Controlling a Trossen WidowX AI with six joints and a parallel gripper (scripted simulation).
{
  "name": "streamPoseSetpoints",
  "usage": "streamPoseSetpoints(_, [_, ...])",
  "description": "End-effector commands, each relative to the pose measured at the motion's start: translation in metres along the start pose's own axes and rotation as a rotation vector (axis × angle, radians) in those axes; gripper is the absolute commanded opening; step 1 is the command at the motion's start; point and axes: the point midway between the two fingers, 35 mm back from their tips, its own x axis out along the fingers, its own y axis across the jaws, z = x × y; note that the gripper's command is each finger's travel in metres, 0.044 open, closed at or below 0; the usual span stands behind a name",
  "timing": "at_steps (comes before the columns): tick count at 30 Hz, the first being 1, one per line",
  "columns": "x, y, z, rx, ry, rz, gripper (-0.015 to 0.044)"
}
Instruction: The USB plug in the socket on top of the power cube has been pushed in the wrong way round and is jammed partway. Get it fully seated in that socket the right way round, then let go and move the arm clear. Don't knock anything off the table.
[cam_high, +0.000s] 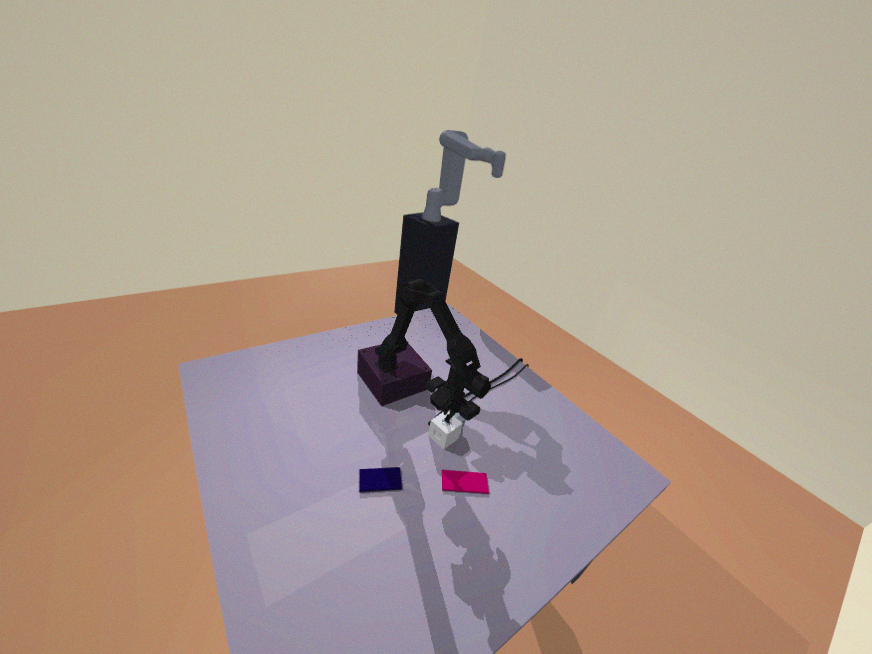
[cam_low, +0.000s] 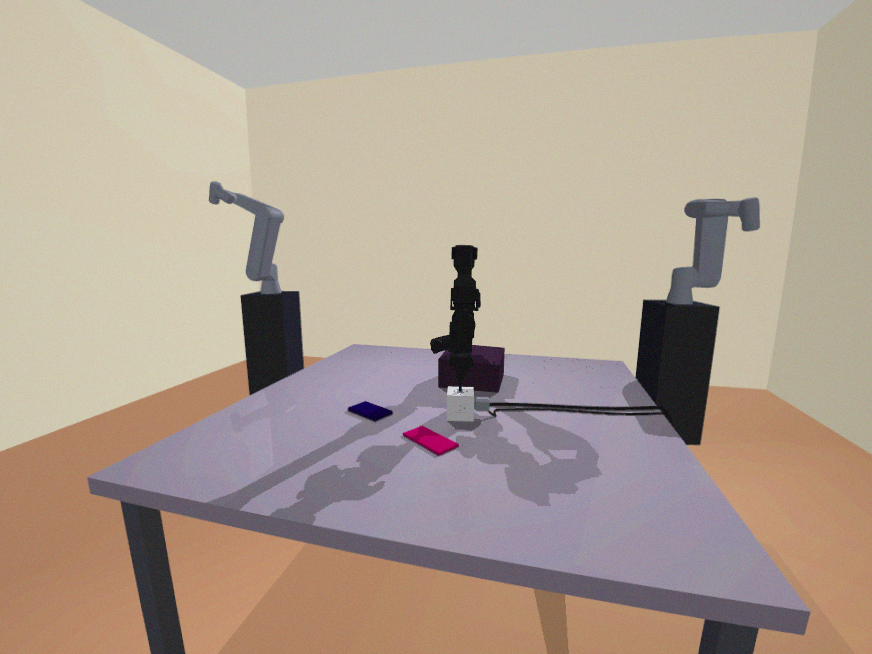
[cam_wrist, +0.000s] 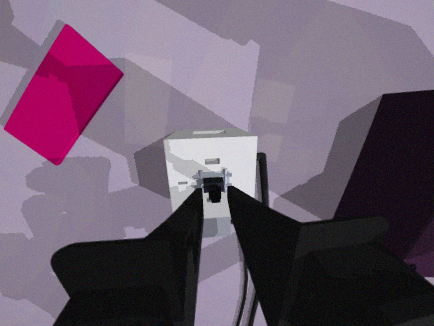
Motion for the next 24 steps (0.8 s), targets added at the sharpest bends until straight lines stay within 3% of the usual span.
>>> streamPoseSetpoints(1, [0.0, 0.0, 0.0, 0.0, 0.0, -0.001, 0.0095])
streamPoseSetpoints(24, [-0.011, 0.0, 0.001, 0.0, 0.0, 0.0, 0.0095])
